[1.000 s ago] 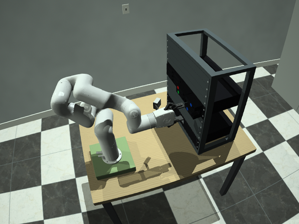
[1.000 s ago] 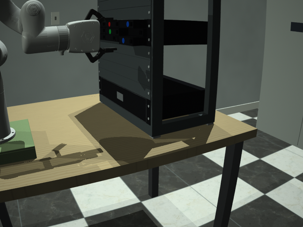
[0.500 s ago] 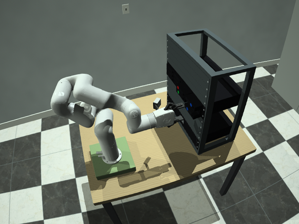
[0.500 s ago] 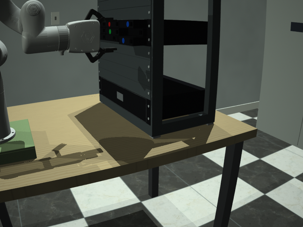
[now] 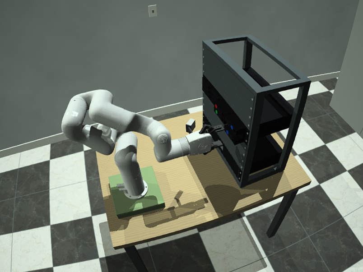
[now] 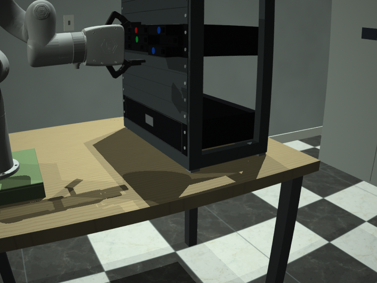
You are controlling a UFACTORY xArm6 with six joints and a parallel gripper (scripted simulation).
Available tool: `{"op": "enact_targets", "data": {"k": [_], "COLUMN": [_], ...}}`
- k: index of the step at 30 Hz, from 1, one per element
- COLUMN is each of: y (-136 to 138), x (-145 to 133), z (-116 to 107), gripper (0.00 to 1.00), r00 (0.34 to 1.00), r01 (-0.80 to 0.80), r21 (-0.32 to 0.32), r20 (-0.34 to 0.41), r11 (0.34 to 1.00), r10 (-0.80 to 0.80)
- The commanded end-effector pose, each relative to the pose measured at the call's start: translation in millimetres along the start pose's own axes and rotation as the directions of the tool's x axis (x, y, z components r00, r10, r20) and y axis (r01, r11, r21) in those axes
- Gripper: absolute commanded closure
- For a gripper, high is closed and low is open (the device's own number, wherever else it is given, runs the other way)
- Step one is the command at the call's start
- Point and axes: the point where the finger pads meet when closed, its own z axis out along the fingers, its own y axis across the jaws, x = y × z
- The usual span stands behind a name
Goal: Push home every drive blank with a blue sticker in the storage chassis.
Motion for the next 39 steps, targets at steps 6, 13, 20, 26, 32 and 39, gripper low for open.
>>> {"op": "enact_targets", "data": {"k": [6, 13, 20, 26, 32, 39], "y": [1.8, 1.8, 1.8, 1.8, 1.8, -0.8], "x": [-0.1, -0.1, -0.1, -0.1, -0.1, 1.1], "z": [0.5, 0.5, 0.5, 0.5, 0.5, -2.6], "gripper": [1.0, 1.0, 1.0, 1.0, 1.0, 1.0], "r00": [1.0, 1.0, 1.0, 1.0, 1.0, 1.0], "r01": [0.001, 0.001, 0.001, 0.001, 0.001, 0.001], "r21": [-0.003, -0.003, -0.003, -0.003, -0.003, -0.003], "r20": [0.0, 0.0, 0.0, 0.0, 0.0, 0.0], "r11": [1.0, 1.0, 1.0, 1.0, 1.0, 1.0], "r10": [-0.001, -0.001, -0.001, -0.001, -0.001, -0.001]}}
